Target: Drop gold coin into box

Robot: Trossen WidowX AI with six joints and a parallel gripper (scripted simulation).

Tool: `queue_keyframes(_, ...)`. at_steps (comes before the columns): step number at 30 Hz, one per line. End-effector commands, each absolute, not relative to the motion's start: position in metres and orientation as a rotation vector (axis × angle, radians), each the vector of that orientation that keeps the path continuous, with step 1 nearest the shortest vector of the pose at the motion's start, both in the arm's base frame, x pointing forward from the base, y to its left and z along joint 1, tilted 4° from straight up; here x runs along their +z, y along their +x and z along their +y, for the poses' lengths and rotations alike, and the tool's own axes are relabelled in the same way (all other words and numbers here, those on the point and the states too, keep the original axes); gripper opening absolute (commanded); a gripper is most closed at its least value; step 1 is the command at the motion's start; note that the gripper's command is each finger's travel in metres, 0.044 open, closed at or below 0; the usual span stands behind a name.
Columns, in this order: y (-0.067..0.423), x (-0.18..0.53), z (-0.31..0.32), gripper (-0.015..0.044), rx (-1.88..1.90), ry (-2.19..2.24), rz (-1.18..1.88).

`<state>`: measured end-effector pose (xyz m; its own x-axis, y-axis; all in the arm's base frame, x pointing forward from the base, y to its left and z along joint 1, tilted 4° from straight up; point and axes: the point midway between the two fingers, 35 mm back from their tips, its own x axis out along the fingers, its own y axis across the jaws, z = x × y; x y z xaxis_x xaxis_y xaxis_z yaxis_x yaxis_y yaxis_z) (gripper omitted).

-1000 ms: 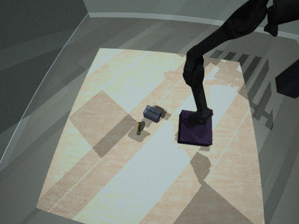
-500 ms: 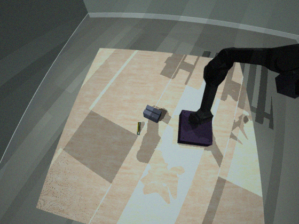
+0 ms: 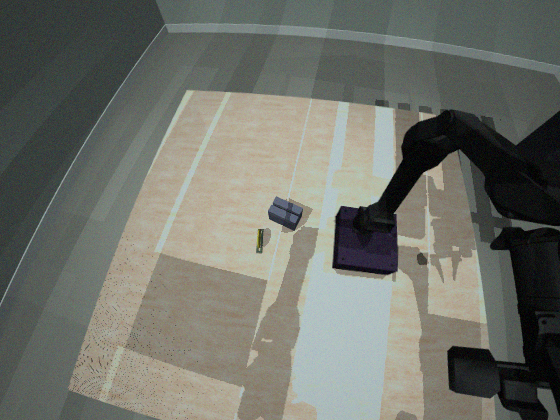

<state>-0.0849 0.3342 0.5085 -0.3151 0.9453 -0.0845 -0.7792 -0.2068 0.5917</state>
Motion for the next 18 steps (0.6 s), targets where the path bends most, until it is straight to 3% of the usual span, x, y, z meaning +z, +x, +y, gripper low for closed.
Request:
queue_keyframes(1,-0.045,0.463,0.367,0.0161,1.588,0.333,0.794)
queue_keyframes(9,0.063,0.377,0.395,0.0161,1.116,0.393,1.016)
queue_keyframes(18,0.186,0.28,0.365,0.0161,0.553,0.524,1.198)
